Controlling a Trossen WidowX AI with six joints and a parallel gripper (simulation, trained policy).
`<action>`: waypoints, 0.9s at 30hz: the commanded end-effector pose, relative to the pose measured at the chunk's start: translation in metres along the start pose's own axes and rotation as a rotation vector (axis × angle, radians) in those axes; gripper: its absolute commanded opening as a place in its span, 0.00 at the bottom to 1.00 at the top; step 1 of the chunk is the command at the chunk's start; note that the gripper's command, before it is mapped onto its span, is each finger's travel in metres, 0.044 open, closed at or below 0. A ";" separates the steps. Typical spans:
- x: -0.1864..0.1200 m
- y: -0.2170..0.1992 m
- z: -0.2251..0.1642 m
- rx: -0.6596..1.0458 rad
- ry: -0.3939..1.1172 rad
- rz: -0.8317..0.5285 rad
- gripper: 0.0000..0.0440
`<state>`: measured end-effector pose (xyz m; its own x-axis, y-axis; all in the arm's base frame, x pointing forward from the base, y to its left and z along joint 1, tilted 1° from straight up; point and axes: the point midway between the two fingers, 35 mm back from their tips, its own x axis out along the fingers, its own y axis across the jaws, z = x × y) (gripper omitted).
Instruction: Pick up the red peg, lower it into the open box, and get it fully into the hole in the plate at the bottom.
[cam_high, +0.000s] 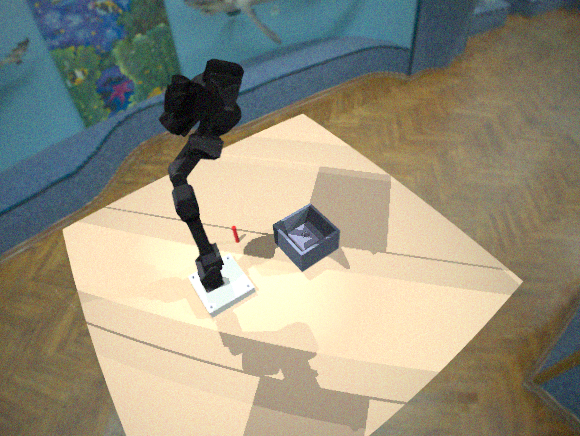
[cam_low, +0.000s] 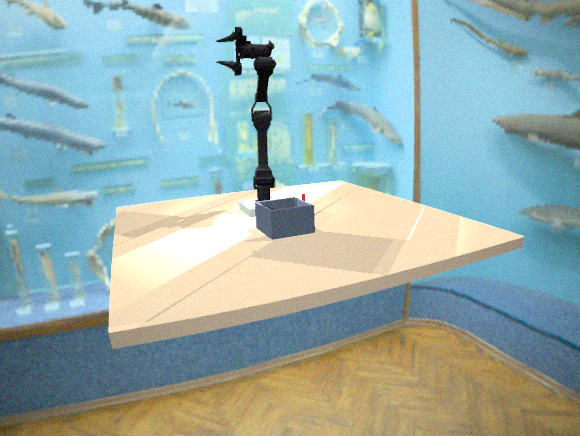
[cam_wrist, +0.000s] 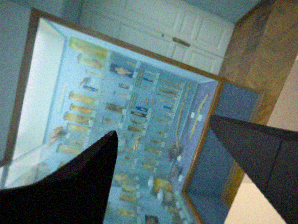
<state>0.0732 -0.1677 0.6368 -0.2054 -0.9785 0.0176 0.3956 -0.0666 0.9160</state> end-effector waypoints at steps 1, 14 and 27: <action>-0.001 0.002 -0.002 -0.008 -0.006 0.009 0.97; -0.049 0.057 -0.092 -0.173 0.040 0.365 1.00; -0.139 0.069 -0.199 -0.319 0.297 0.750 1.00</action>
<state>0.2802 -0.0948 0.6317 0.3247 -0.8482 0.4184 0.5984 0.5268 0.6036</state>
